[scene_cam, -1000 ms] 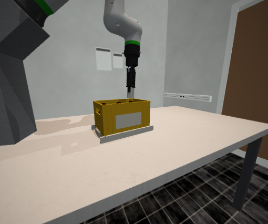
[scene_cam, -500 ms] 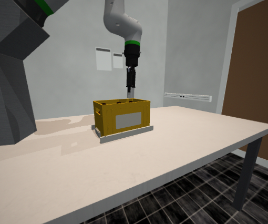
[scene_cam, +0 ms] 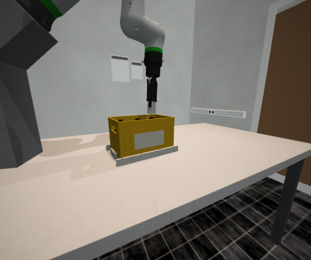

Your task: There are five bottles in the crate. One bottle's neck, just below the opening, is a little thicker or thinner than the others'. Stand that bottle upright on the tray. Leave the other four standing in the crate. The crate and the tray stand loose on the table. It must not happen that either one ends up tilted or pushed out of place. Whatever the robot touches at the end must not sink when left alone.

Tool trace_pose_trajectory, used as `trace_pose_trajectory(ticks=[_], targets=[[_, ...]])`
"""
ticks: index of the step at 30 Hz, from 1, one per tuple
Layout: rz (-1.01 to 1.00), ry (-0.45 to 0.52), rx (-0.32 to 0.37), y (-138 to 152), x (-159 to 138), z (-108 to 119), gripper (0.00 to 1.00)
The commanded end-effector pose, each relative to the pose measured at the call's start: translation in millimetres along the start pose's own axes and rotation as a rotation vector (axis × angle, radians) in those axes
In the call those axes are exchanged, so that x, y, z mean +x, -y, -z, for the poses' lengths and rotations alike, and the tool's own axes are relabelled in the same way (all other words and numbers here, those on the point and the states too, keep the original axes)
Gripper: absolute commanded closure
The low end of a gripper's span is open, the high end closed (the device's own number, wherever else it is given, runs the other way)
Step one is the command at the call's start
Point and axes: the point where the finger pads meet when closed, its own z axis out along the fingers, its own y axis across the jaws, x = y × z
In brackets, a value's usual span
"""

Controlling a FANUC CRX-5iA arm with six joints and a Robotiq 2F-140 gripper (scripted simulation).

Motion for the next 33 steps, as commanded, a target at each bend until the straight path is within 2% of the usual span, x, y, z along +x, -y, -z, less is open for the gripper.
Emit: trace_pose_trajectory(ticks=[1,14,33], targets=[[0.0,-0.031,0.053,-0.3,0.2,-0.3,0.56],[0.0,-0.031,0.053,-0.1,0.3,-4.2,0.56],[0.0,-0.031,0.053,0.9,0.9,-22.6,0.56]])
